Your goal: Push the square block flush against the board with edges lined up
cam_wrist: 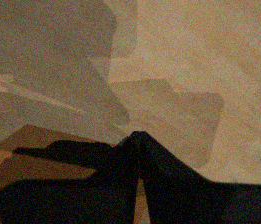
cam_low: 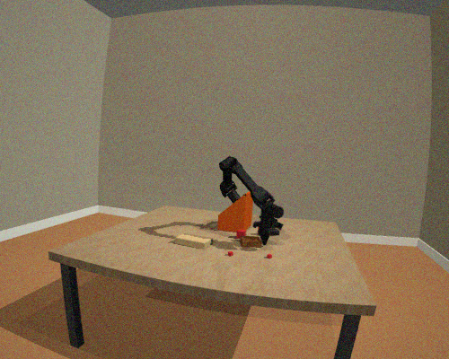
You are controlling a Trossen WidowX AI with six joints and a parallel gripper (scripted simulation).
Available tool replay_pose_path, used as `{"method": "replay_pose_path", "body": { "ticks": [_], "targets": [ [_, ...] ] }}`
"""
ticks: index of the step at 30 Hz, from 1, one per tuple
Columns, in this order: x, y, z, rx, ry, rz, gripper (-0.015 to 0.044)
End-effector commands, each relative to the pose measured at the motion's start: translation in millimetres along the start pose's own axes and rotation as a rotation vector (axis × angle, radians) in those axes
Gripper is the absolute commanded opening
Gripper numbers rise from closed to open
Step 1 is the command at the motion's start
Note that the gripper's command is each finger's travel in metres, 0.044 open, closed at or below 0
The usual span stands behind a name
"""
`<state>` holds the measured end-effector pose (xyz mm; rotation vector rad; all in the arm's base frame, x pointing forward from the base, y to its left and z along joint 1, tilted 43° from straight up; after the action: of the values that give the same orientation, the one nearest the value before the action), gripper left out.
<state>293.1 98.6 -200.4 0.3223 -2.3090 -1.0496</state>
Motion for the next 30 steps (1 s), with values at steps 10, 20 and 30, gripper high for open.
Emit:
{"method": "replay_pose_path", "body": {
  "ticks": [10,20,30],
  "targets": [
    [5.1,-1.1,-18.6,0.006,0.003,0.004,0.0000],
    [8.9,-1.1,-32.1,0.007,0.003,0.005,0.0000],
    [13.5,-1.2,-45.5,0.007,0.003,0.005,0.0000]
  ]
}}
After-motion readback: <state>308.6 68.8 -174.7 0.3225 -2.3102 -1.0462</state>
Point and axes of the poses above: the point midway between the two fingers, 35 mm back from their tips, its own y axis back along the fingers, its own x axis across the jaws, z = x × y, the point moved 5 cm from there along y, back along the fingers, and after that the axes turned 5 degrees about y, right-handed, at the moved point
